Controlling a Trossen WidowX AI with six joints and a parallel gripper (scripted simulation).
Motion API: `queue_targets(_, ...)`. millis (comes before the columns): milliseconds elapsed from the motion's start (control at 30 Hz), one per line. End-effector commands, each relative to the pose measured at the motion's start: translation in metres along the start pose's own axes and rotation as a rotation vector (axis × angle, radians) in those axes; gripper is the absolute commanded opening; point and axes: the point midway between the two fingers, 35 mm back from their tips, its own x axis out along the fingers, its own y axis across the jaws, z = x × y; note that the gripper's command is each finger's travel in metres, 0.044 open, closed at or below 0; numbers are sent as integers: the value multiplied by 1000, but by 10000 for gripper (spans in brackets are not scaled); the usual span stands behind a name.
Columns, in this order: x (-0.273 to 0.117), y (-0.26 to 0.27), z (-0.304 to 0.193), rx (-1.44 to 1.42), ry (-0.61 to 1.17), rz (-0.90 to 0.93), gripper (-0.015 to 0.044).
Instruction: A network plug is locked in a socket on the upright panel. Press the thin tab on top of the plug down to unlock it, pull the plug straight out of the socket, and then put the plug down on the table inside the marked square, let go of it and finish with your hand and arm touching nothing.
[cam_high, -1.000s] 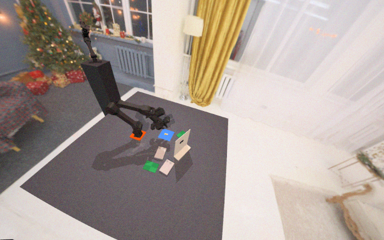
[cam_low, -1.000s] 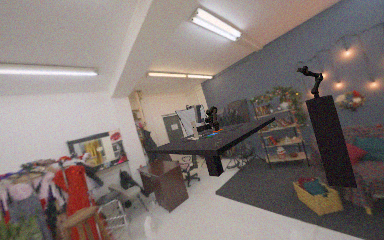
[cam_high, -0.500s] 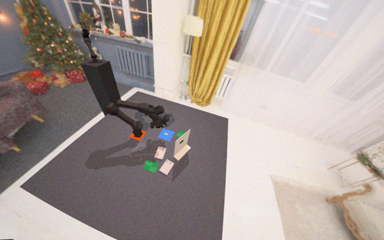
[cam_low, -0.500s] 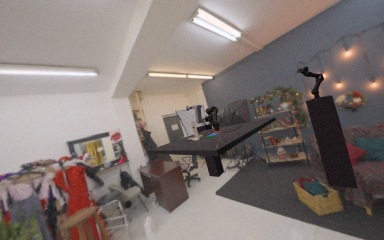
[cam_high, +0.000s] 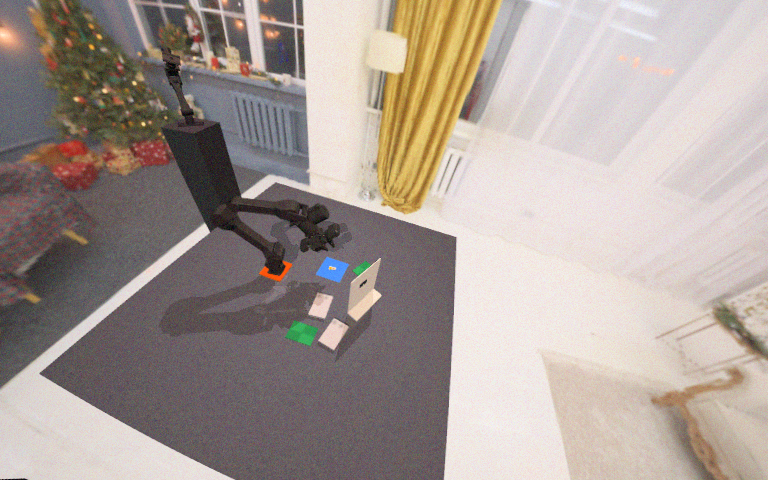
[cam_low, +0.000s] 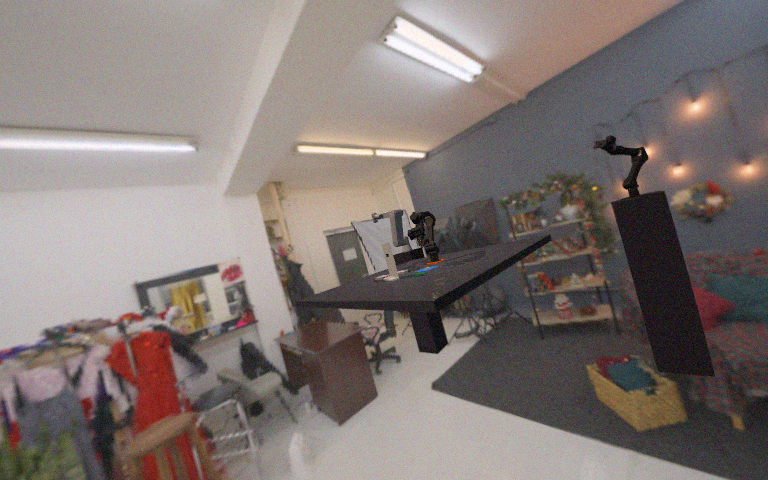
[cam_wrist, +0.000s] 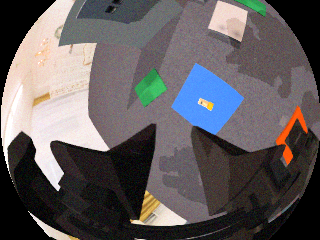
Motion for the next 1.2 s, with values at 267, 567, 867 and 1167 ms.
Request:
queue_targets(267,-27,19,-1,-5,5,-7,156)
queue_targets(567,-48,32,-1,-6,6,-7,156)
queue_targets(867,-66,40,-1,-7,7,-8,156)
queue_targets(1167,-66,40,-1,-7,7,-8,392)
